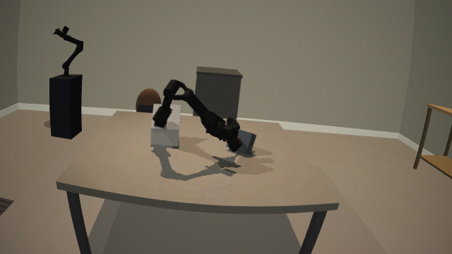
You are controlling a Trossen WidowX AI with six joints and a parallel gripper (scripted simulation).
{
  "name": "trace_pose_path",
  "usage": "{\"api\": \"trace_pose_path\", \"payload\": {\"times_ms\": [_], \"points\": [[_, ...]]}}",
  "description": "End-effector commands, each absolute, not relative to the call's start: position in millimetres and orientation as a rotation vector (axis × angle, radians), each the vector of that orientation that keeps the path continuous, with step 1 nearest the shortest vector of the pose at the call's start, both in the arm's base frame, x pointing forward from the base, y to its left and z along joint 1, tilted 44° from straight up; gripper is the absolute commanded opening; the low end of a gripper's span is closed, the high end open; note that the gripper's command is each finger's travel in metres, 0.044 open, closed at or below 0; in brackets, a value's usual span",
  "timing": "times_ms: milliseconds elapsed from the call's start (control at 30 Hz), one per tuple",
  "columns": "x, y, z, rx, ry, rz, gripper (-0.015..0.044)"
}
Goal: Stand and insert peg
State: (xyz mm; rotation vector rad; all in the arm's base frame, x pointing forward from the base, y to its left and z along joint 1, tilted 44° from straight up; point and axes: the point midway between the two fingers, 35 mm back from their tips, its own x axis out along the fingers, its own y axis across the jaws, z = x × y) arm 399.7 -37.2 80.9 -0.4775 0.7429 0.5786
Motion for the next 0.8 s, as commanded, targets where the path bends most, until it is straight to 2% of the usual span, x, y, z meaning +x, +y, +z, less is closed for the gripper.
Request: {"api": "trace_pose_path", "payload": {"times_ms": [0,767], "points": [[399.1,-37.9,81.3,-0.477,0.744,0.578,0.0000],[402.6,-34.9,74.8,-0.477,0.744,0.578,0.0000]]}}
